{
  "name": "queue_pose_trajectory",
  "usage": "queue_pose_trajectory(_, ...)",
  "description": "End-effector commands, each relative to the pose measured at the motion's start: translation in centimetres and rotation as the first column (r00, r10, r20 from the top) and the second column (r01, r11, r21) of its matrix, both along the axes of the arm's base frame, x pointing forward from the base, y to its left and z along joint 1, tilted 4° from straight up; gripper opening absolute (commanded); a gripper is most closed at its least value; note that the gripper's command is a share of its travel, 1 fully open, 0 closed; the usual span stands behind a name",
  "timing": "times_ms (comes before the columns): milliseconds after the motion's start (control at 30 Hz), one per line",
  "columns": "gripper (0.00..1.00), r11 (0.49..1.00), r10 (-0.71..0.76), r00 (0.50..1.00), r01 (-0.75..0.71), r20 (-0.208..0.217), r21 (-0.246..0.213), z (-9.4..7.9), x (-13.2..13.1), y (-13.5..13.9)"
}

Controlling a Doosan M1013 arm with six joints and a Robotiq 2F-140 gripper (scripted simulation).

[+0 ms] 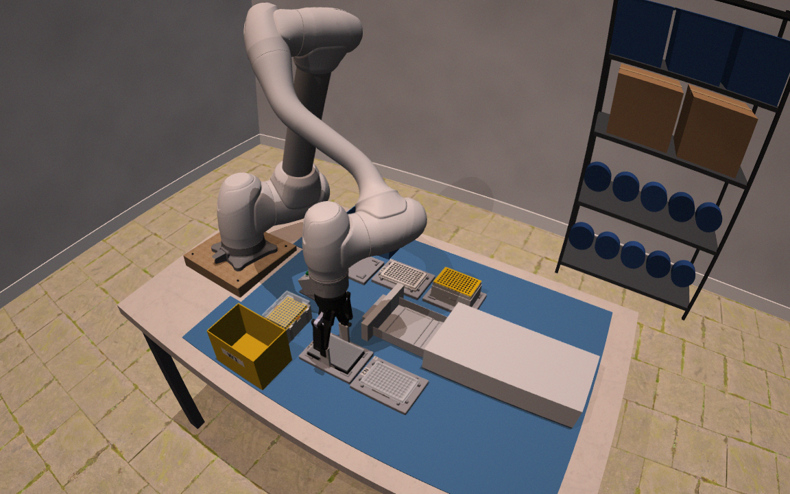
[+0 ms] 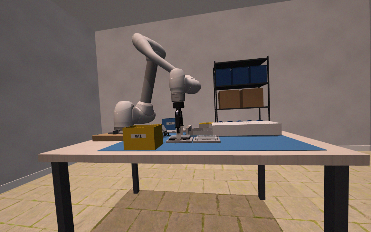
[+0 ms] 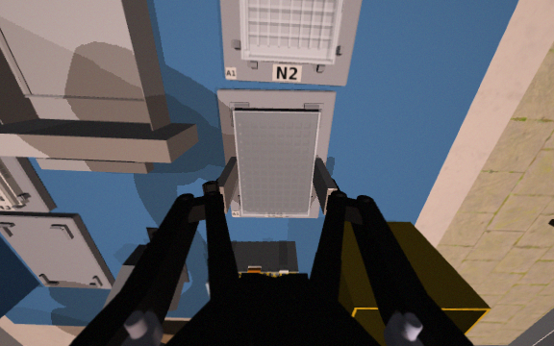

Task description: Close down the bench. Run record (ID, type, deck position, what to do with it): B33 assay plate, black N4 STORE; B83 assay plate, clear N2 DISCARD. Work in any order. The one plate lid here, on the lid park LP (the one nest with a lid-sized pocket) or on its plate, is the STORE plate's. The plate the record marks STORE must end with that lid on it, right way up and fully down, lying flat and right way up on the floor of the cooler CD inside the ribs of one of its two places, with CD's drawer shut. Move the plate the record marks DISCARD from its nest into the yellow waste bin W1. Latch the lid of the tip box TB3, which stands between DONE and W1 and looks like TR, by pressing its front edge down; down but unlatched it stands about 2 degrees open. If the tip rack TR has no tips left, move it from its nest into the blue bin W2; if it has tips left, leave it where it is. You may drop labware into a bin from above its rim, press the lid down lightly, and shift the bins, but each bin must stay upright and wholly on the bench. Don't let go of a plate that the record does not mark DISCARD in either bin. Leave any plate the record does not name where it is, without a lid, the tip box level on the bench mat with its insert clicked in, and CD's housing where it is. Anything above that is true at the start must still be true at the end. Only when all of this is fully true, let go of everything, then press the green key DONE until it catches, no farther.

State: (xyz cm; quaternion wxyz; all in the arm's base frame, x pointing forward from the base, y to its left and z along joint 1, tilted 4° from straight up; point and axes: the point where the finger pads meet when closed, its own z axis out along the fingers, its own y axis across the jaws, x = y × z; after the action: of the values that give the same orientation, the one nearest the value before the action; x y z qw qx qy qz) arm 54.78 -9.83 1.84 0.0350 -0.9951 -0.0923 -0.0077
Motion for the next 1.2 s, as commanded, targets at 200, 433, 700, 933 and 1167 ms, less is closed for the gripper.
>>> queue_pose_trajectory(200,0.0,1.0,0.0,1.0,0.0,0.0,0.0,-0.17,0.0,0.02)
queue_pose_trajectory(433,0.66,1.0,0.0,1.0,0.0,0.0,0.0,-0.17,0.0,0.02)
queue_pose_trajectory(700,0.66,1.0,0.0,1.0,0.0,0.0,0.0,-0.17,0.0,0.02)
queue_pose_trajectory(933,0.66,1.0,0.0,1.0,0.0,0.0,0.0,-0.17,0.0,0.02)
queue_pose_trajectory(1167,0.66,1.0,0.0,1.0,0.0,0.0,0.0,-0.17,0.0,0.02)
